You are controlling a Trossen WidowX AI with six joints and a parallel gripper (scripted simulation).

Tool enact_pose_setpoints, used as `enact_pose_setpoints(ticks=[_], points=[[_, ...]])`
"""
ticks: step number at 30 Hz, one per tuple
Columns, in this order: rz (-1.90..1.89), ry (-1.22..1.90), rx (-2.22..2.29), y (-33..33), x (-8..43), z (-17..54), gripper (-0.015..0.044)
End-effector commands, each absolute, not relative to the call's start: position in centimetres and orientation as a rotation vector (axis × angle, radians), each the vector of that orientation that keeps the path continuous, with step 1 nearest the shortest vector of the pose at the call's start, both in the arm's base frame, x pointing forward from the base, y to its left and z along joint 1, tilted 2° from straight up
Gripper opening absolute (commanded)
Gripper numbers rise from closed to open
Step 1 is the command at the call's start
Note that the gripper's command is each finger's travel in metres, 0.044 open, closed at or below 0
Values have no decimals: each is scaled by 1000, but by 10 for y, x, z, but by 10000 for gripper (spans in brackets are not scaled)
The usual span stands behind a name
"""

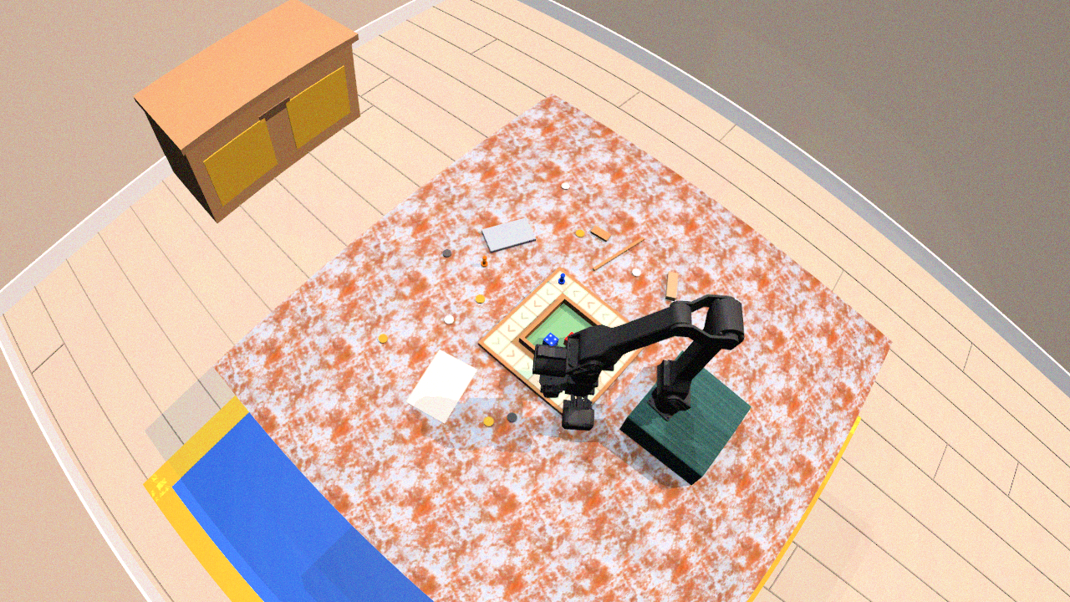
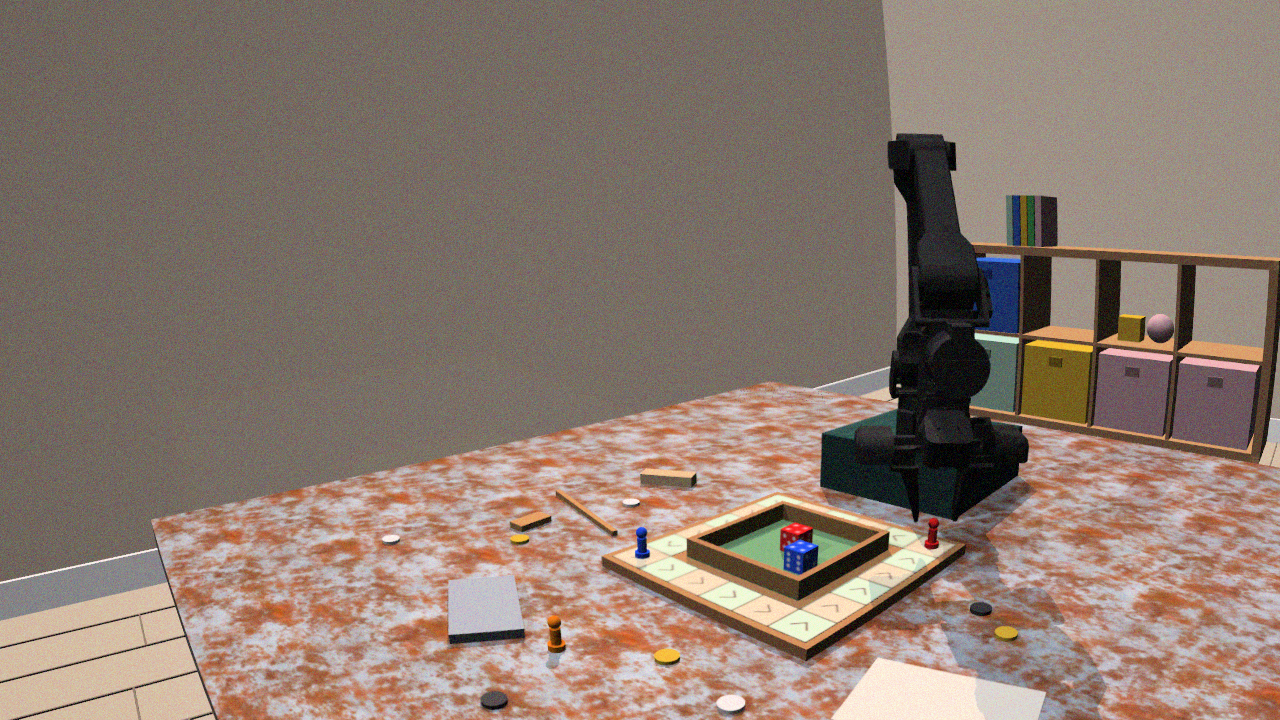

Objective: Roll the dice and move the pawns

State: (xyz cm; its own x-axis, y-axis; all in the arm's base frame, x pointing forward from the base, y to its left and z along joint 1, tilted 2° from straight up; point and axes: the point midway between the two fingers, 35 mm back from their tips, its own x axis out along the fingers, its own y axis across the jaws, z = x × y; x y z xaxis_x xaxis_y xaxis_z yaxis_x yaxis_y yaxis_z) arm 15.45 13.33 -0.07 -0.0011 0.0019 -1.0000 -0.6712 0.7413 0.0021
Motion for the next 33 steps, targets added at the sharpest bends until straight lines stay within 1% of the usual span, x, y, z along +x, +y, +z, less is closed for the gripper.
enact_pose_setpoints(ticks=[1,13,19,25,29,33], points=[[581,1504,-581,131,152,-9,200],[581,1504,-581,130,151,-25,200],[581,1504,-581,130,151,-25,43],[581,1504,-581,130,151,-25,2],[581,1504,-581,131,152,-22,0],[581,1503,-581,134,158,-1,0]])
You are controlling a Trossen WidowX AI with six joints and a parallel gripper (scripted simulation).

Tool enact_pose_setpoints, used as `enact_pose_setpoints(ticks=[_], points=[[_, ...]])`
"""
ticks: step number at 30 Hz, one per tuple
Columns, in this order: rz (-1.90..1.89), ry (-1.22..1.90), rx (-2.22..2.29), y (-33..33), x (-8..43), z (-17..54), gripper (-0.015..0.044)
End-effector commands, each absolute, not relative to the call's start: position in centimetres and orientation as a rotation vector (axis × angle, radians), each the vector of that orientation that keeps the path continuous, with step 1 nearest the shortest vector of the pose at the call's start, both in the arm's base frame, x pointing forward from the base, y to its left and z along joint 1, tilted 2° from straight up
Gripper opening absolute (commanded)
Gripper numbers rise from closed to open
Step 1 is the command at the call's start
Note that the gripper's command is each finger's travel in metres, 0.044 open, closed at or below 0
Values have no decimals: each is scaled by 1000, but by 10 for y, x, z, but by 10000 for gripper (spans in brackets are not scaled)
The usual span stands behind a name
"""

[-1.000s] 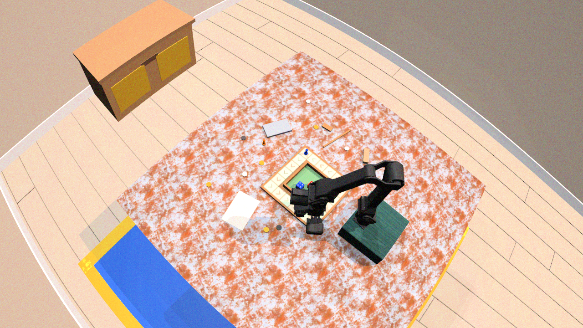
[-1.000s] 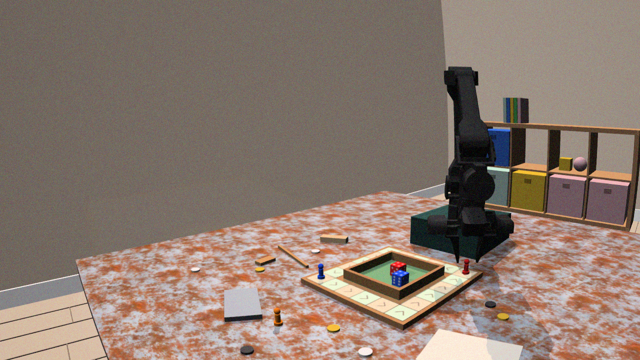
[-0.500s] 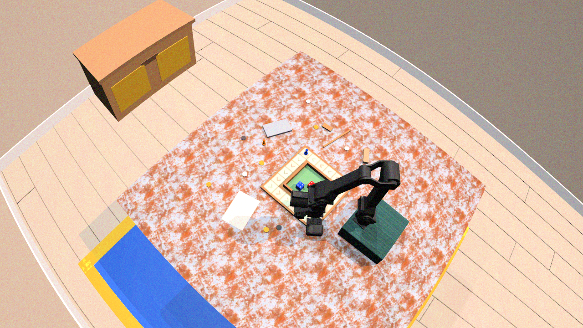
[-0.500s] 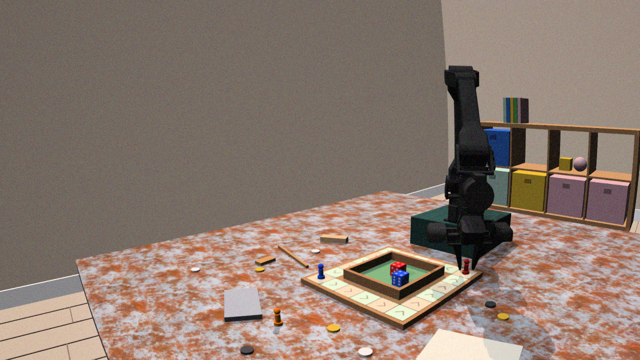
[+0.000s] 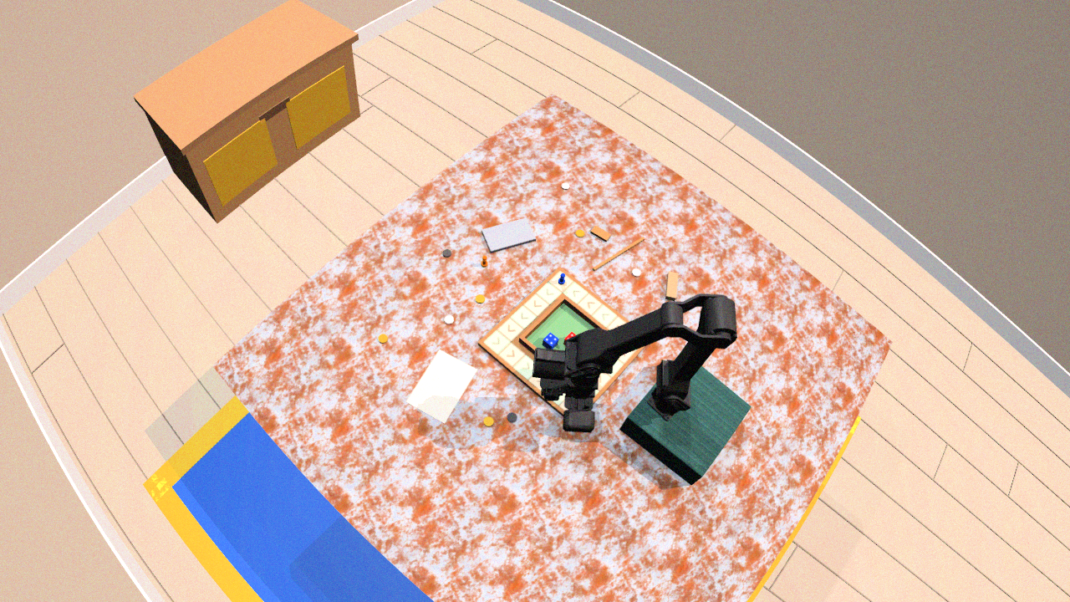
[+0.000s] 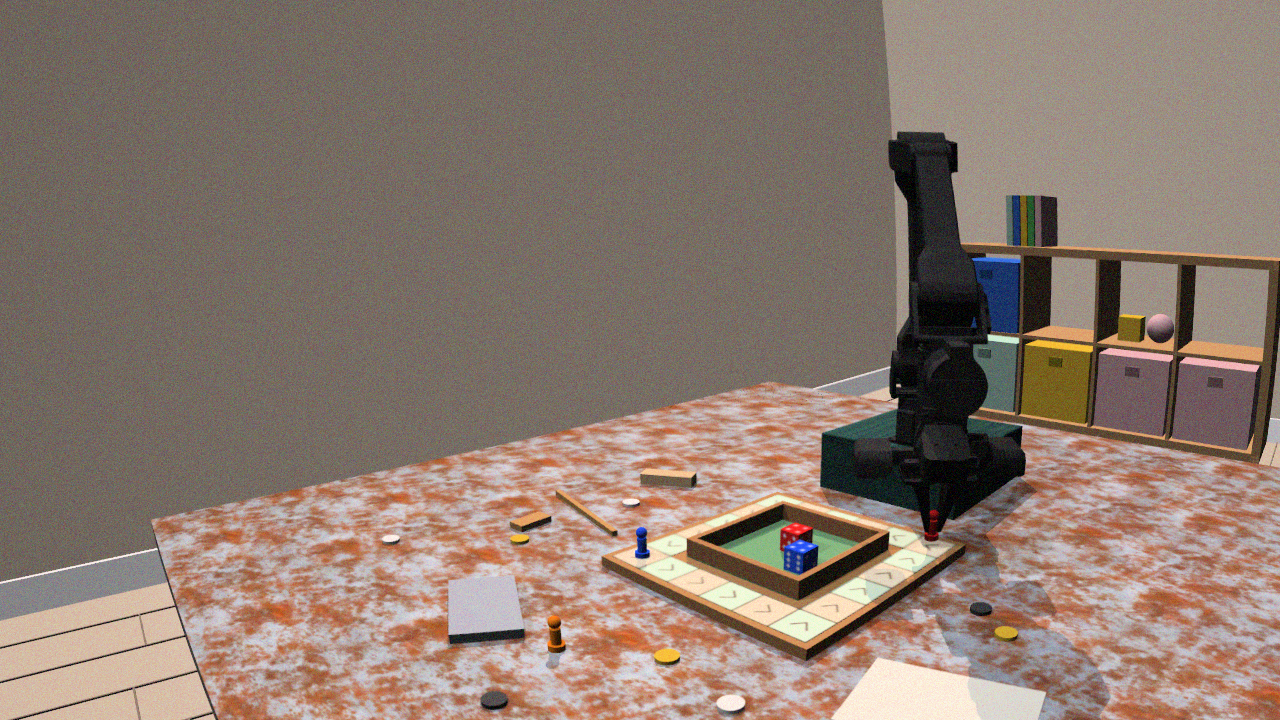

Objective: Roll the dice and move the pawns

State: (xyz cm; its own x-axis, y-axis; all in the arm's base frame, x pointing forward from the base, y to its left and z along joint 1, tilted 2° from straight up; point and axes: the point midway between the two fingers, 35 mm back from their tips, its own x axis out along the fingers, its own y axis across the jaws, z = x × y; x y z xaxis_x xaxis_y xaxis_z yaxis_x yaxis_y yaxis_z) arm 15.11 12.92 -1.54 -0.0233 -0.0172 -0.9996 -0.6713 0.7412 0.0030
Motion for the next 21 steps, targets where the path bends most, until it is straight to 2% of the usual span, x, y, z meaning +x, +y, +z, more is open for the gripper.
enact_pose_setpoints(ticks=[1,16,21], points=[[581,1503,-581,135,159,5,0],[581,1503,-581,128,159,98,0],[581,1503,-581,127,158,102,0]])
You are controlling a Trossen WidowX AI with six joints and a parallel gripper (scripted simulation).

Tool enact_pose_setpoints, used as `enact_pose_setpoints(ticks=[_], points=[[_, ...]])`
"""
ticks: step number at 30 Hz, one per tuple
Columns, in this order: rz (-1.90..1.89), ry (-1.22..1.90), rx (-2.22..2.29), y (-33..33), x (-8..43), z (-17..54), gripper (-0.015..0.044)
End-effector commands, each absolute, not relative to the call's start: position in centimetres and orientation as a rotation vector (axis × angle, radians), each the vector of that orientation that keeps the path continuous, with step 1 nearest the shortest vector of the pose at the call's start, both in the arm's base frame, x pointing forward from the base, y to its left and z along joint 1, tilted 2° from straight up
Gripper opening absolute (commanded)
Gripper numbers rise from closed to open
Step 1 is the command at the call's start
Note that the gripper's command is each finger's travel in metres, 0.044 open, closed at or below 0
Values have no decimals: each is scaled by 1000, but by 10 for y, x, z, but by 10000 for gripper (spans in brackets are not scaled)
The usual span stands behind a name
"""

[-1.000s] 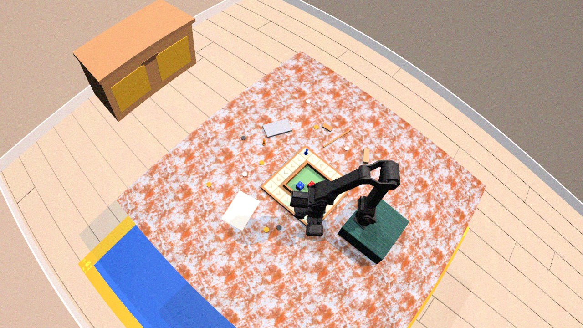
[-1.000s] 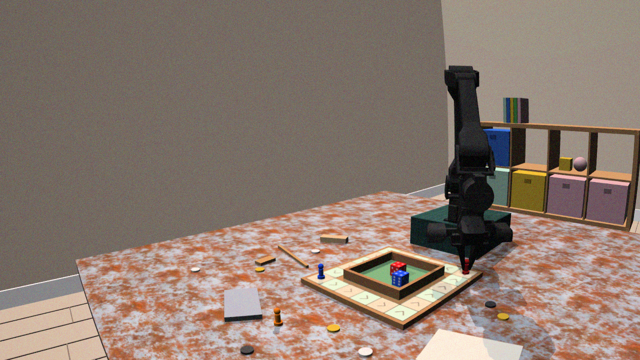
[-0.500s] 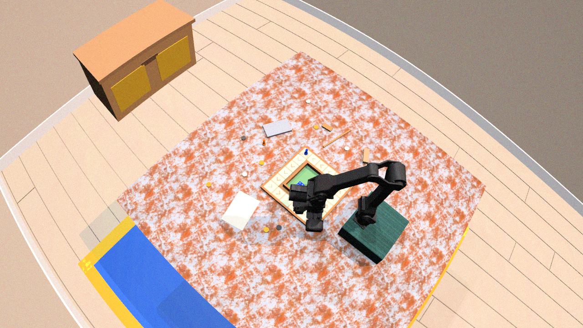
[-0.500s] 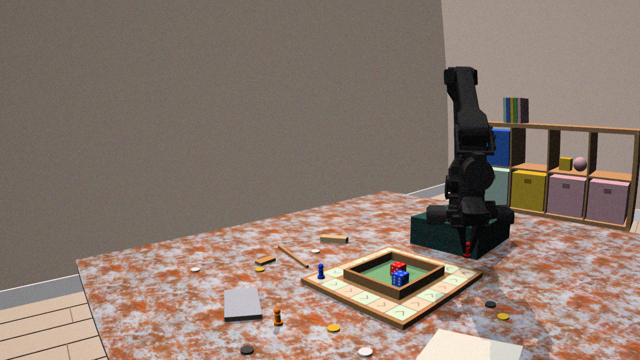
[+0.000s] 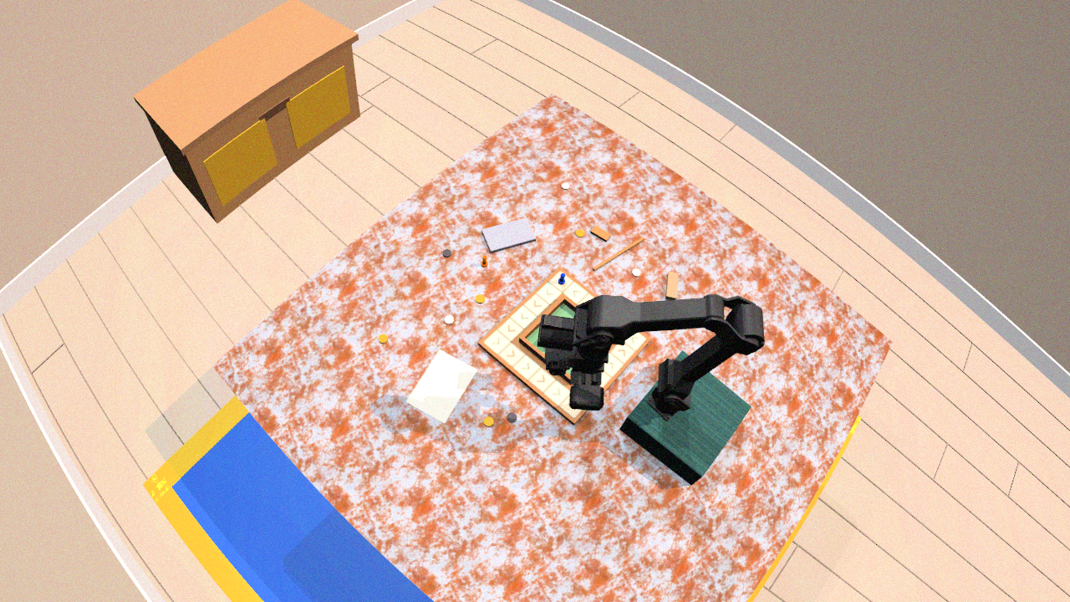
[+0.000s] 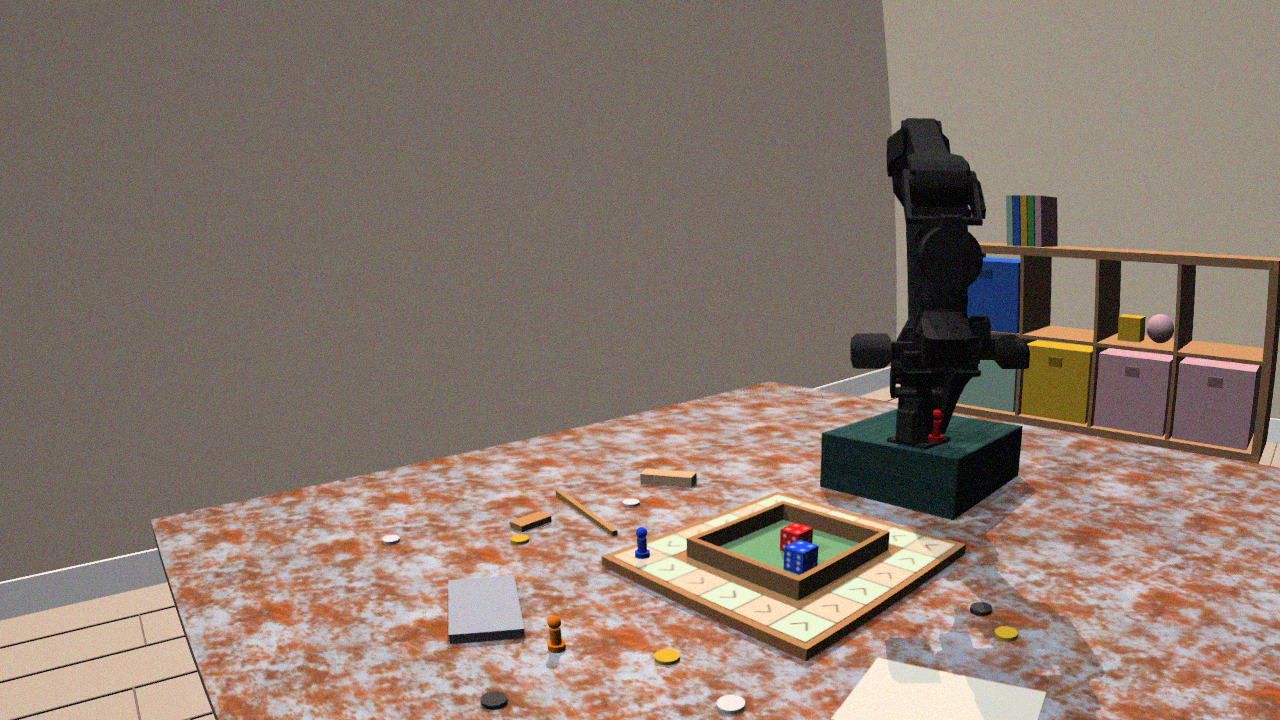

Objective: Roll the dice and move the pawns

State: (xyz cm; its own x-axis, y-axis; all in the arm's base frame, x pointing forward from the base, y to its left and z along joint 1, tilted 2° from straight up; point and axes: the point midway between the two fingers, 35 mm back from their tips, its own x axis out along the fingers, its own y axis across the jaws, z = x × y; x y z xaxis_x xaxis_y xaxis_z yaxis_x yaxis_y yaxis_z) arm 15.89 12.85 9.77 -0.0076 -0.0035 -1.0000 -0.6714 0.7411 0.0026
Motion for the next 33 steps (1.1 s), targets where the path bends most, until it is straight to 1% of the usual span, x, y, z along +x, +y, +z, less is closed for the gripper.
enact_pose_setpoints(ticks=[1,17,33], points=[[581,1503,-581,126,159,101,0],[577,1500,-584,74,182,80,0],[572,1500,-589,20,188,58,0]])
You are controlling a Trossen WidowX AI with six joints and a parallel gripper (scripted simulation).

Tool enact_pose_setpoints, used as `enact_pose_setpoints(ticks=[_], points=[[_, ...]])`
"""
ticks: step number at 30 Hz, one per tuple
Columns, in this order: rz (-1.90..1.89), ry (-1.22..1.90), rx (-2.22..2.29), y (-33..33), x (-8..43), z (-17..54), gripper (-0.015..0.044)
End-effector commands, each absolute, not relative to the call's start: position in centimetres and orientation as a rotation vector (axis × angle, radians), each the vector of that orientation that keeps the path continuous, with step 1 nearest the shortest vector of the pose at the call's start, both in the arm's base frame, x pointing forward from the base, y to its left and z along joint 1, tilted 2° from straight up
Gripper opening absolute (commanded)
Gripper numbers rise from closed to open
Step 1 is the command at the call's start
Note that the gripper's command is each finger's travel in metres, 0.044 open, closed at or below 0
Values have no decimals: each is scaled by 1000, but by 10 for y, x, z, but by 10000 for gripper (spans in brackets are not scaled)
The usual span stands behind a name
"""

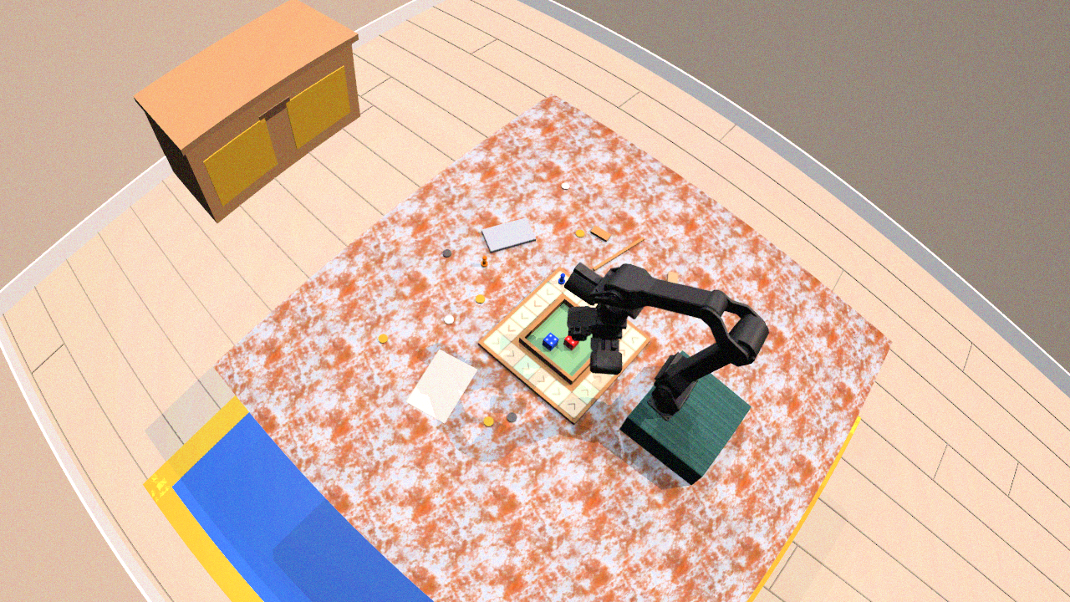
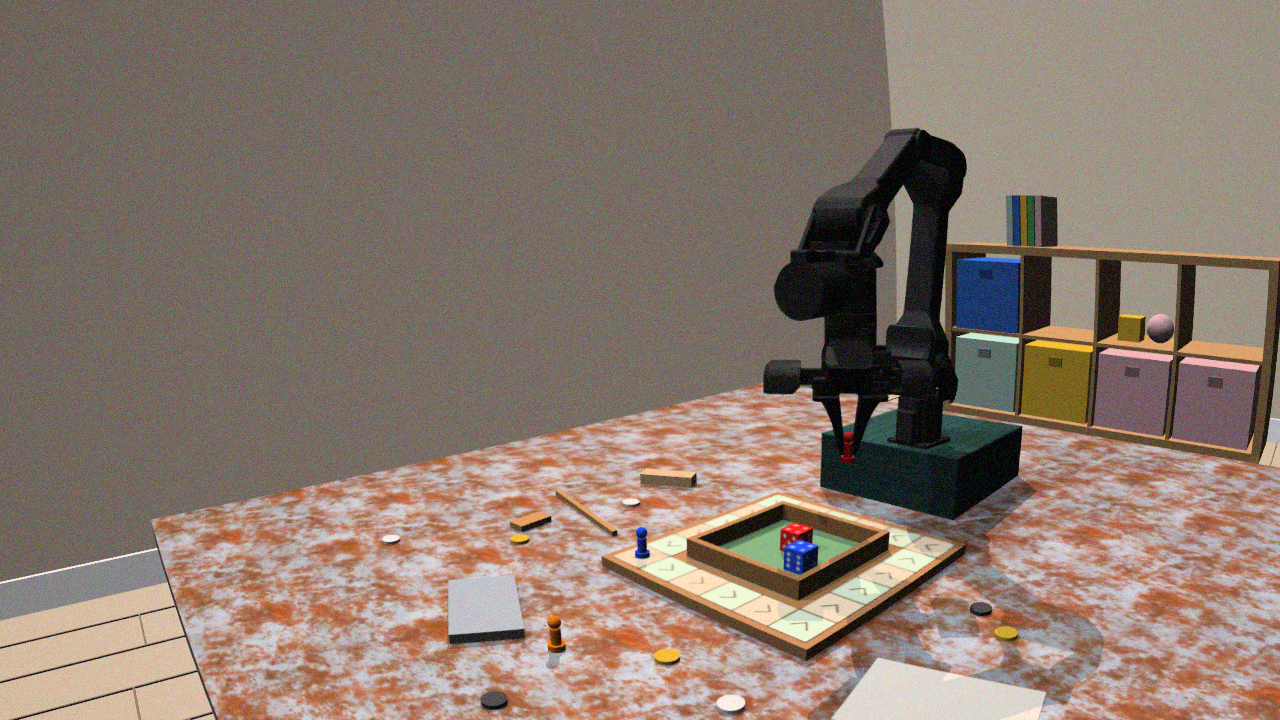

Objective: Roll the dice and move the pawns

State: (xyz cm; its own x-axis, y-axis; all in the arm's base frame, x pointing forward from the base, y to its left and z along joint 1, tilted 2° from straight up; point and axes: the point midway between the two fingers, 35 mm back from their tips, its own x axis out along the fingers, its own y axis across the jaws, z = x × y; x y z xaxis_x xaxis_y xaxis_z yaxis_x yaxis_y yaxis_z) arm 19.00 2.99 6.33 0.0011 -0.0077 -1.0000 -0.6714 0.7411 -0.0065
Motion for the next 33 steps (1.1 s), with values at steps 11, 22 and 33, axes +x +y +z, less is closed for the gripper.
enact_pose_setpoints(ticks=[11,22,33], points=[[570,1503,-592,-17,182,43,0],[568,1508,-594,-50,168,29,0],[568,1508,-594,-54,166,4,0]])
